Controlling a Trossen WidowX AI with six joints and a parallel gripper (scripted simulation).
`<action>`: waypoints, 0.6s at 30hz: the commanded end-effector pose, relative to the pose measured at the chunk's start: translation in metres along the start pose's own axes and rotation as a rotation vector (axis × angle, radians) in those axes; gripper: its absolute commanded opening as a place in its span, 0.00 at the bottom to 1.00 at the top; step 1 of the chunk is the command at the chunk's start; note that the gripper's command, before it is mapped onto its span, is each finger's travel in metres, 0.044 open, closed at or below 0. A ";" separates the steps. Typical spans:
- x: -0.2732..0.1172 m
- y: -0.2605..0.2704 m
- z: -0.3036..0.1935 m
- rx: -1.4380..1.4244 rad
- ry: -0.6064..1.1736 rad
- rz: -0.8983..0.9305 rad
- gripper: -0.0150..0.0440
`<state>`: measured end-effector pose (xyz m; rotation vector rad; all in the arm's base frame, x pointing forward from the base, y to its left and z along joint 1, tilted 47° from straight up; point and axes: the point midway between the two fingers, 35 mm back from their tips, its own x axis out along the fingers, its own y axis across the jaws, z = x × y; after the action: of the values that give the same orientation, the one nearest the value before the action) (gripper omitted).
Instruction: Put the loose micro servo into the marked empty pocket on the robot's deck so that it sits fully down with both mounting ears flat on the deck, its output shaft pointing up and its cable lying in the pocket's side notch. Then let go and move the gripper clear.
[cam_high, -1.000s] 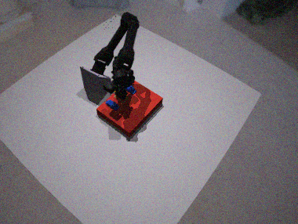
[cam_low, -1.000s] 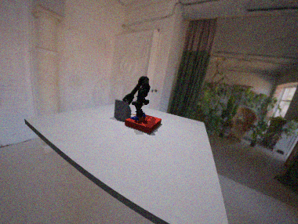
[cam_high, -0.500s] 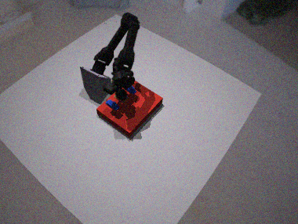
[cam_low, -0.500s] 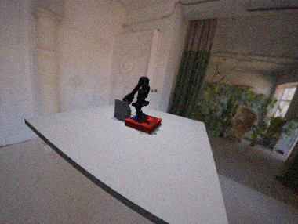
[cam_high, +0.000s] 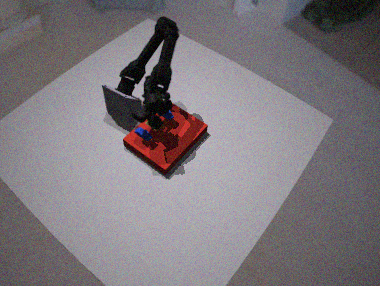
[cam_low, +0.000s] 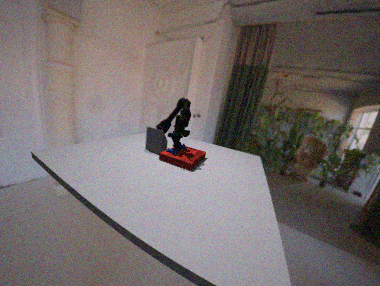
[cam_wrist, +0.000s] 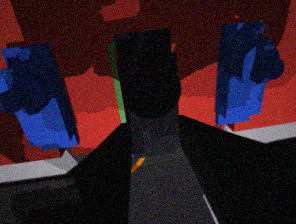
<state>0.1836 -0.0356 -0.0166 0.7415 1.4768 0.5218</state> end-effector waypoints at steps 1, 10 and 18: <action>0.004 0.000 0.000 0.004 -0.002 0.002 0.25; 0.011 0.000 0.000 0.004 -0.002 0.002 0.25; 0.017 0.000 0.000 0.004 -0.002 0.003 0.25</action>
<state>0.1843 -0.0254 -0.0262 0.7418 1.4766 0.5222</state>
